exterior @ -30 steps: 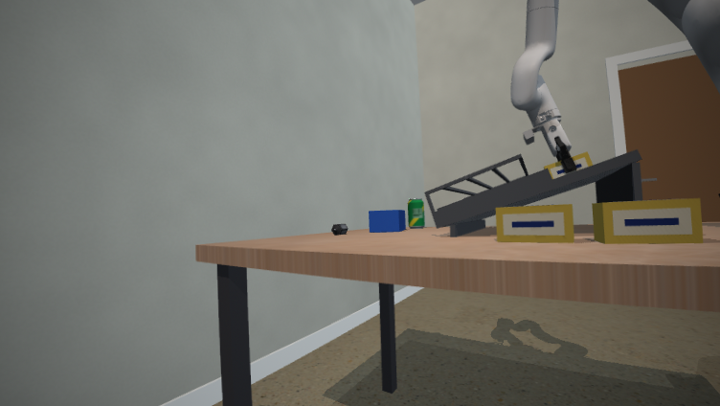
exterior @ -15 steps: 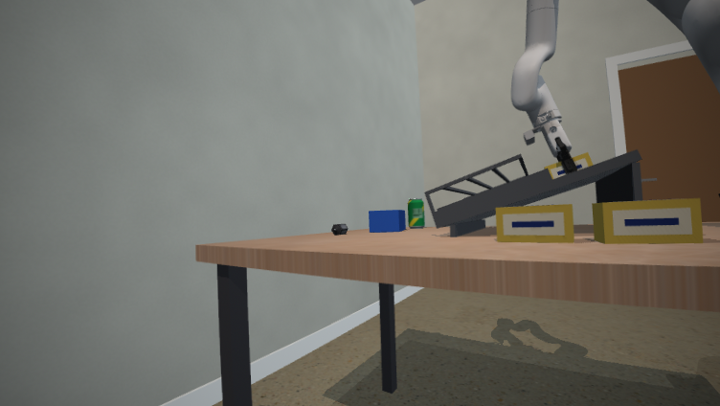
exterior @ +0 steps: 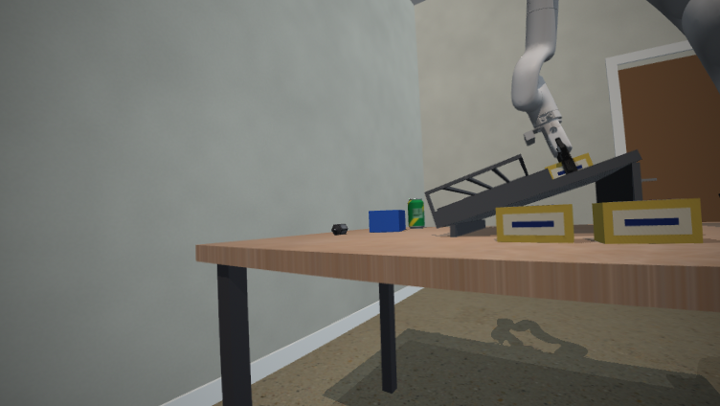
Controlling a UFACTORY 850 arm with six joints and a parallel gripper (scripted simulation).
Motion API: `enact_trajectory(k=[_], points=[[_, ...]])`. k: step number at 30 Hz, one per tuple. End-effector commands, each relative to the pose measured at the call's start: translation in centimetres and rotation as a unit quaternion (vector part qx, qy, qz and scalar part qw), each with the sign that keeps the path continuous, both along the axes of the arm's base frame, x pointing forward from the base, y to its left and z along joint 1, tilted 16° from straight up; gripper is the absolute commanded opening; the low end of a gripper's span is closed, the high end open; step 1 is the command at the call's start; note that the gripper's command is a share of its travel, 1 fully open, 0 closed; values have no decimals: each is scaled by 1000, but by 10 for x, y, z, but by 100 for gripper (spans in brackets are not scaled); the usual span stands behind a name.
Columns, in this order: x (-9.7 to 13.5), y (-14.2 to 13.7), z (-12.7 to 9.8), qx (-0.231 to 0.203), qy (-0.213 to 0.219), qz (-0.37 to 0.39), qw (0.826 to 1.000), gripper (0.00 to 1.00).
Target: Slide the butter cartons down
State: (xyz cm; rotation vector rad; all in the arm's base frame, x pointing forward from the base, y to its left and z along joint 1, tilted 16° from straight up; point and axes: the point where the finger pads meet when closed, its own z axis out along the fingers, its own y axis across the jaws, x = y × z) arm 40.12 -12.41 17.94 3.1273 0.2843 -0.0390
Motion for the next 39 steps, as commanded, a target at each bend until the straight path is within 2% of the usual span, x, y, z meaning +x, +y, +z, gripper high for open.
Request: enact_trajectory(k=[1, 39], points=[[1, 0, 1, 0, -1, 0, 1000, 0], [1, -1, -7, 0, -1, 0, 1000, 0]])
